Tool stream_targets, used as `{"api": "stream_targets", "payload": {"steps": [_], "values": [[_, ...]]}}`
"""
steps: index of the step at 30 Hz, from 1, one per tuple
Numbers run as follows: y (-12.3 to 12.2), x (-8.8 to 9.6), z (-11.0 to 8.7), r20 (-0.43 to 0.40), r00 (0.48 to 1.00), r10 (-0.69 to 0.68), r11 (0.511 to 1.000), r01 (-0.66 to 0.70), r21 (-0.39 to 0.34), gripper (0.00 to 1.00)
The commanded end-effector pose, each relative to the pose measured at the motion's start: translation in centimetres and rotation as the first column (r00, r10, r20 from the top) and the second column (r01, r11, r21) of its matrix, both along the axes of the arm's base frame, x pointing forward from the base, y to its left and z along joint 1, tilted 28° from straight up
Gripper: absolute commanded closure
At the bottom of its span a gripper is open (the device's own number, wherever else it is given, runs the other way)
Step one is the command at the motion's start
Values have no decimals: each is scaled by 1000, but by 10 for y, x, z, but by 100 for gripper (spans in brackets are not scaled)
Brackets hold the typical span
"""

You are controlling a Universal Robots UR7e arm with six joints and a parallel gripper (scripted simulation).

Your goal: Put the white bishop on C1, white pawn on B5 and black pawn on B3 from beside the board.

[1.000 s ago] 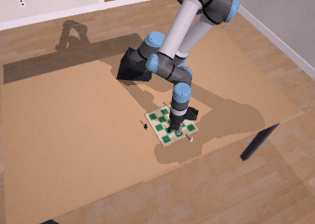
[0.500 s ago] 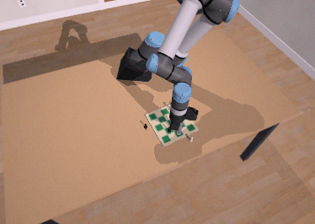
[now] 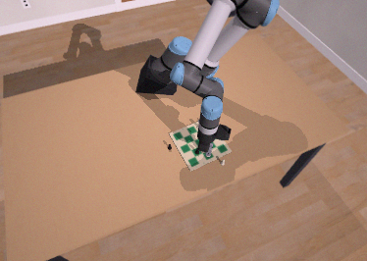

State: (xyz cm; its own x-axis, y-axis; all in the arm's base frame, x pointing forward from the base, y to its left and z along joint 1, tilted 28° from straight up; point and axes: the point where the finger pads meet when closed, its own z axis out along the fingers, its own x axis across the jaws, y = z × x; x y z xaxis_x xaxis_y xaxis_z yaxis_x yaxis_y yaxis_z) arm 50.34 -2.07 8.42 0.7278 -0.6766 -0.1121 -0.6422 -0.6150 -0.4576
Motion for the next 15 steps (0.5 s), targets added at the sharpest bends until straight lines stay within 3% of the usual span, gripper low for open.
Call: {"api": "stream_targets", "payload": {"steps": [1,2,6,7,9,10,12,13,15], "values": [[0,0,0,1,1000,0,1000,0,-1,100],[0,0,0,1,1000,0,1000,0,-1,85],[0,0,0,1,1000,0,1000,0,-1,85],[0,0,0,1,1000,0,1000,0,-1,71],[0,0,0,1,1000,0,1000,0,-1,71],[0,0,0,1,1000,0,1000,0,-1,56],[0,0,0,1,1000,0,1000,0,-1,56],[0,0,0,1,1000,0,1000,0,-1,42],[0,0,0,1,1000,0,1000,0,-1,42]]}}
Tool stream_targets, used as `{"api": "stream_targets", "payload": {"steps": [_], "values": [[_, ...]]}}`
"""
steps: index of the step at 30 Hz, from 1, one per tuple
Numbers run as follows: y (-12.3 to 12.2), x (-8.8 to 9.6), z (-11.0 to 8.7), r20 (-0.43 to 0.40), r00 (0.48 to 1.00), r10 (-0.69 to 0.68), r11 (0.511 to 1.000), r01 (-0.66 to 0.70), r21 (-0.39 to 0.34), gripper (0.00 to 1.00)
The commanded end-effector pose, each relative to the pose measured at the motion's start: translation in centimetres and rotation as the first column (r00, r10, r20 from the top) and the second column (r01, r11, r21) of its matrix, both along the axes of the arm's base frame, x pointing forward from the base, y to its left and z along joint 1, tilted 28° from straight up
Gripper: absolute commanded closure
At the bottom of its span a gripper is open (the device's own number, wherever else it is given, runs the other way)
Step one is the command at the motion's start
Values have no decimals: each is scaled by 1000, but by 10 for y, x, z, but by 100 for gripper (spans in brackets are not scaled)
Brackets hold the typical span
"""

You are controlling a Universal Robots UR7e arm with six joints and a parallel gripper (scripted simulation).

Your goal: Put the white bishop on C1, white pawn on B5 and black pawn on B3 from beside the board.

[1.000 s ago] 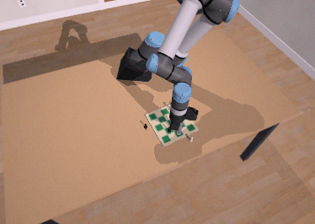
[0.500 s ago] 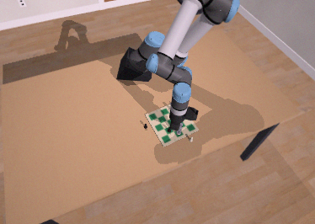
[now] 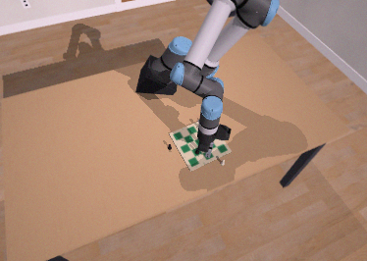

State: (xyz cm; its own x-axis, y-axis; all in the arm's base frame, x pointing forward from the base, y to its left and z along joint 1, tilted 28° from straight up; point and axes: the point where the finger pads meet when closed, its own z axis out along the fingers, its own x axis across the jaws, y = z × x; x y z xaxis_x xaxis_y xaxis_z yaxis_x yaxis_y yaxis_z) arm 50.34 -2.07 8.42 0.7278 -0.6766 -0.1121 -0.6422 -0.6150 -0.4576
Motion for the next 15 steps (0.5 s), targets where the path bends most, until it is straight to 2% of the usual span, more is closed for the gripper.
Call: {"api": "stream_targets", "payload": {"steps": [1,15], "values": [[0,0,0,1,1000,0,1000,0,-1,27],[-1,0,2,1,1000,0,1000,0,-1,27]]}}
